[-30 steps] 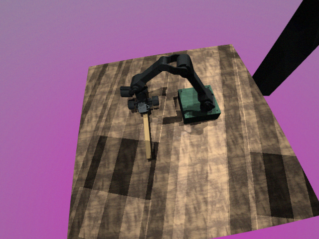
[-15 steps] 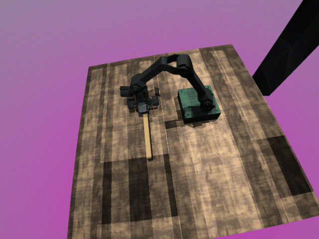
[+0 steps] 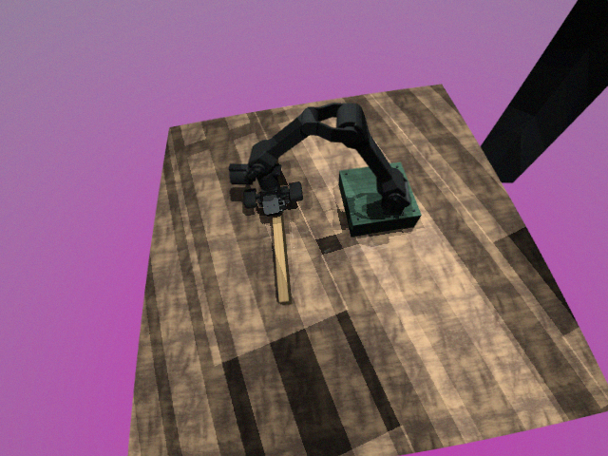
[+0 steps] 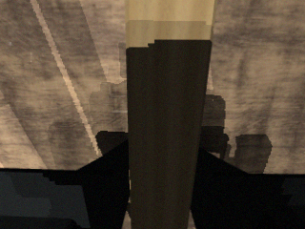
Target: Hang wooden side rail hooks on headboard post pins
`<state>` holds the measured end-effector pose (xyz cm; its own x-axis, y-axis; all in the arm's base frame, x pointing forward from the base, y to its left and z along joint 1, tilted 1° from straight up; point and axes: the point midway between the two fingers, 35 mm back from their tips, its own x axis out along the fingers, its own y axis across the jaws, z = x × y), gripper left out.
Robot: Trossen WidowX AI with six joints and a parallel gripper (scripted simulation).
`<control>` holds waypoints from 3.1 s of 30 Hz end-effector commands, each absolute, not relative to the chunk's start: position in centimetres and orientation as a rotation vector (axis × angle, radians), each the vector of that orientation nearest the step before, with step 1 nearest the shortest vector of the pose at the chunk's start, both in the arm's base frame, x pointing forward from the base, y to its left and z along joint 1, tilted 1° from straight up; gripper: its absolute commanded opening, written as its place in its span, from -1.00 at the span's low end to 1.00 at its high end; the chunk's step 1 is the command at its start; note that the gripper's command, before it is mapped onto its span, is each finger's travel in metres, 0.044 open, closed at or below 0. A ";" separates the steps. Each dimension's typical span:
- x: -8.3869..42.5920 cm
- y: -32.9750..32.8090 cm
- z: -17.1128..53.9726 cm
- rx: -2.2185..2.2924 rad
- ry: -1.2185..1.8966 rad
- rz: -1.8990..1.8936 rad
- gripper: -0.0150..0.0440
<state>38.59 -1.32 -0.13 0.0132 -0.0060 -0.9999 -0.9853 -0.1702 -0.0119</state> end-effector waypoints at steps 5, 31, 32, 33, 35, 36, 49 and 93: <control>38.7 -1.6 0.1 -1.352 1.120 1.314 -0.49; 38.9 -1.8 0.2 -1.352 1.120 1.313 -0.49; 38.9 -1.8 0.1 -1.352 1.120 1.313 -0.49; 38.9 -1.8 0.1 -1.352 1.120 1.313 -0.49; 38.9 -1.8 0.1 -1.352 1.120 1.313 -0.49; 38.9 -1.8 0.1 -1.352 1.120 1.313 -0.49; 38.8 -2.0 0.1 -1.352 1.121 1.313 -0.49; 39.0 -2.4 0.1 -1.352 1.121 1.313 -0.49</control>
<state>38.80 -2.20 -0.02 0.0118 -0.0092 -0.9999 -0.9853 -0.1704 -0.0100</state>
